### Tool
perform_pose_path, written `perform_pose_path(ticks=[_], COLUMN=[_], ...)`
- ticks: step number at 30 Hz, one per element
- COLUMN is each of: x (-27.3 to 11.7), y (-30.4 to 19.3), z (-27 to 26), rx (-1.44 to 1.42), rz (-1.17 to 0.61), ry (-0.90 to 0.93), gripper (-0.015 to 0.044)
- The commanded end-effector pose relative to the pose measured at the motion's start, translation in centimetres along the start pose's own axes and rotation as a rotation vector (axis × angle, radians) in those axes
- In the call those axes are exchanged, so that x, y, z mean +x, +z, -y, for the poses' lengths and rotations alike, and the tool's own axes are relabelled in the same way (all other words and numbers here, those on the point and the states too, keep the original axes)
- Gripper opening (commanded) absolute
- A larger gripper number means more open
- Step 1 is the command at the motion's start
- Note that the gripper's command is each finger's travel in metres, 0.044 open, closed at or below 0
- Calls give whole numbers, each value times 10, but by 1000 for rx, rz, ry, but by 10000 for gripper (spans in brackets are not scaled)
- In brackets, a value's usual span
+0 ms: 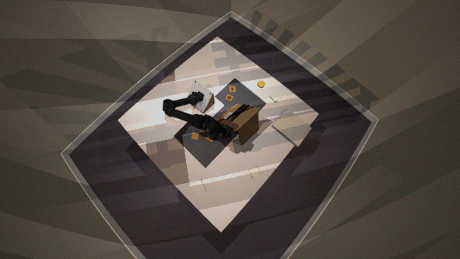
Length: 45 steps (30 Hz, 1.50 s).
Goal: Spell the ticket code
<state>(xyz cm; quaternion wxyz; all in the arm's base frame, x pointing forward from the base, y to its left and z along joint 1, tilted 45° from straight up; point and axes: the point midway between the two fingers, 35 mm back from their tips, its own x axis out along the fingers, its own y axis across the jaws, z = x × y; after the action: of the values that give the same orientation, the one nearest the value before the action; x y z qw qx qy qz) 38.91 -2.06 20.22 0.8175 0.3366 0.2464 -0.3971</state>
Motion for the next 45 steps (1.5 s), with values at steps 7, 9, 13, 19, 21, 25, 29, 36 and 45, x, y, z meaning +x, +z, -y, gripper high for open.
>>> perform_pose_path(ticks=[7, 9, 13, 19, 21, 25, 29, 36, 45], x=[60, 64, 62, 63, 67, 83, 86, 88, 98], y=[32, 37, 44, 44, 45, 47, 48, 48, 49], z=[137, 168, 194, 195, 198, 213, 217, 218, 227], rx=[106, 124, 136, 136, 136, 136, 135, 135, 135], rz=[91, 107, 117, 117, 117, 118, 118, 118, 119], ry=[-496, -601, -674, -674, -674, -674, -674, -674, -674], gripper=[340, 340, 340, 340, 340, 340, 340, 340, 340])
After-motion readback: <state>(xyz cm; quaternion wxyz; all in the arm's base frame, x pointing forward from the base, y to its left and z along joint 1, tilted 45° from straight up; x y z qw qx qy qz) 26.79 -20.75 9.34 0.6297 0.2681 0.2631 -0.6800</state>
